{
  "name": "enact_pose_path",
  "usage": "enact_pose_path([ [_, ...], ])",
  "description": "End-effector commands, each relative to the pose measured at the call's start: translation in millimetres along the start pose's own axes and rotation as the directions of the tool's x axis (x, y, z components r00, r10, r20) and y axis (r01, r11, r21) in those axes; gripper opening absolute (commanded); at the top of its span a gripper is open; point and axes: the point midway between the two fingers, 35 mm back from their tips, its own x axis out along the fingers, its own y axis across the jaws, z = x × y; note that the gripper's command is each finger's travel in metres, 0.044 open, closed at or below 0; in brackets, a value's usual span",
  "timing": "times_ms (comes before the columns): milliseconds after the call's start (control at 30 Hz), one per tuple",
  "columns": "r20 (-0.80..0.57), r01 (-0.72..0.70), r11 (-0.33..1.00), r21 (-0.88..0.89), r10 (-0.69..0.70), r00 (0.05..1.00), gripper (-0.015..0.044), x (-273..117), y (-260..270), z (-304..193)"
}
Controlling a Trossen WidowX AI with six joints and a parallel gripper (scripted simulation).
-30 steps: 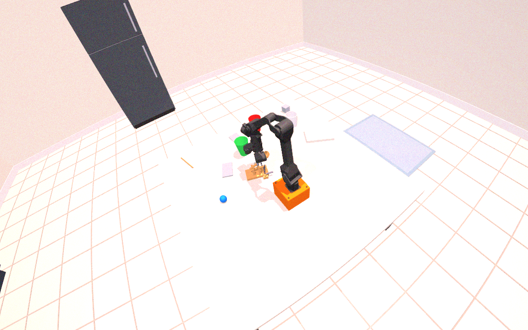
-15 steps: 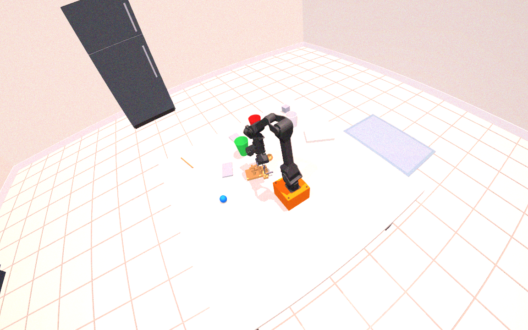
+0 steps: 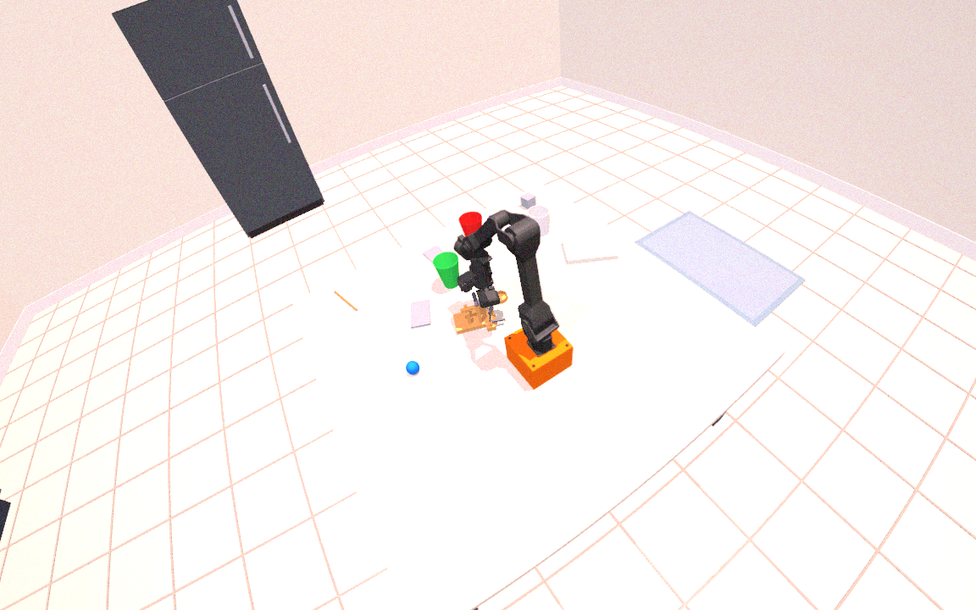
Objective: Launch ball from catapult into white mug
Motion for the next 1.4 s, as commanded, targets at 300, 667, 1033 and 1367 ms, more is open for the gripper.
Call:
enact_pose_path([
  [300,-0.014,-0.007,1.000,0.000,0.007,1.000,0.0000,20.3,1.6,-7.7],
  [667,0.006,-0.001,1.000,0.000,0.001,1.000,0.0000,24.8,0.0,-3.0],
  [1033,-0.008,-0.004,1.000,0.000,0.004,1.000,0.0105,-2.2,2.0,-26.1],
  [1367,-0.015,-0.022,1.000,0.004,0.022,1.000,0.0367,-22.7,2.3,-28.7],
])
